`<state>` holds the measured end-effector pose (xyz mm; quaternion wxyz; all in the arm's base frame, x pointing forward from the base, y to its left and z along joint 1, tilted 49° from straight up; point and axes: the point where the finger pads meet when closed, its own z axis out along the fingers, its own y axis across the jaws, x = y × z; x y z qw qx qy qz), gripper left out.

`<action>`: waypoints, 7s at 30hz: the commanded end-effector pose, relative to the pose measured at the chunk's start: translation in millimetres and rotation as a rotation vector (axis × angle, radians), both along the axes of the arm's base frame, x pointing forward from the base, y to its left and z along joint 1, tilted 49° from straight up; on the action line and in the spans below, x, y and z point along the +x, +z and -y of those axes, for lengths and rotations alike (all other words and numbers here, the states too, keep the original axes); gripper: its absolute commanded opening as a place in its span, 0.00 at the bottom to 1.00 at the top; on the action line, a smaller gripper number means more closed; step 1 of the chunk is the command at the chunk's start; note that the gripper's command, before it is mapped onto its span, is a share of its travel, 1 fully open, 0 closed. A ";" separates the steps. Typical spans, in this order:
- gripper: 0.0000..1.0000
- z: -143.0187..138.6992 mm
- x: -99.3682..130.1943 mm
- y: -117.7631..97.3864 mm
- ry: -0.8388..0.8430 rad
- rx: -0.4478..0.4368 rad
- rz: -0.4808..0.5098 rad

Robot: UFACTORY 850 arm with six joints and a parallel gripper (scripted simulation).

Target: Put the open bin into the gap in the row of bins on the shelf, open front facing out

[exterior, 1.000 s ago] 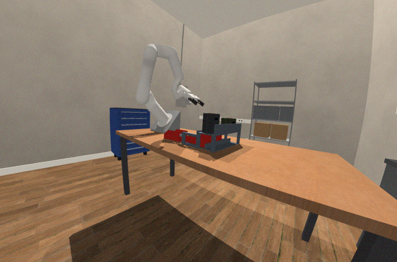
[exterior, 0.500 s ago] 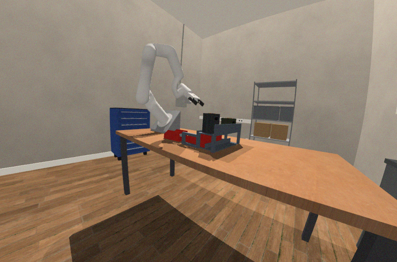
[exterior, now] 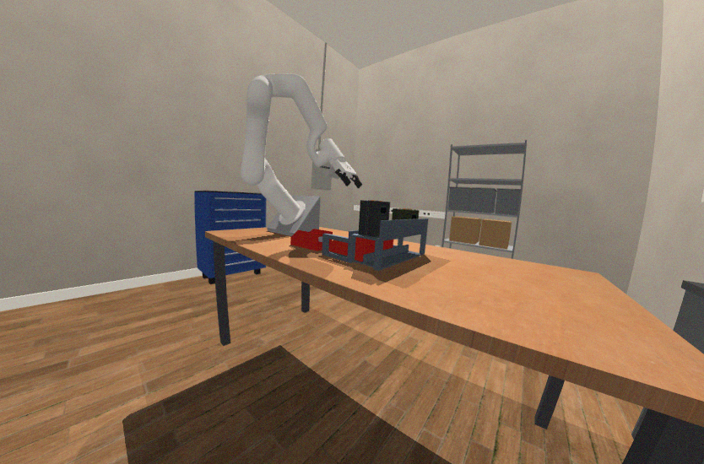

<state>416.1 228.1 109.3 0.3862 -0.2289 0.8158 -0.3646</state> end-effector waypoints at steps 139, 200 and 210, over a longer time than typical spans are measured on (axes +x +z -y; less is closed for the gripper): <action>1.00 169.5 -41.6 182.1 -0.548 -0.078 -0.540; 1.00 178.1 -43.7 191.4 -0.548 -0.078 -0.540; 1.00 176.4 -43.3 189.5 -0.548 -0.078 -0.540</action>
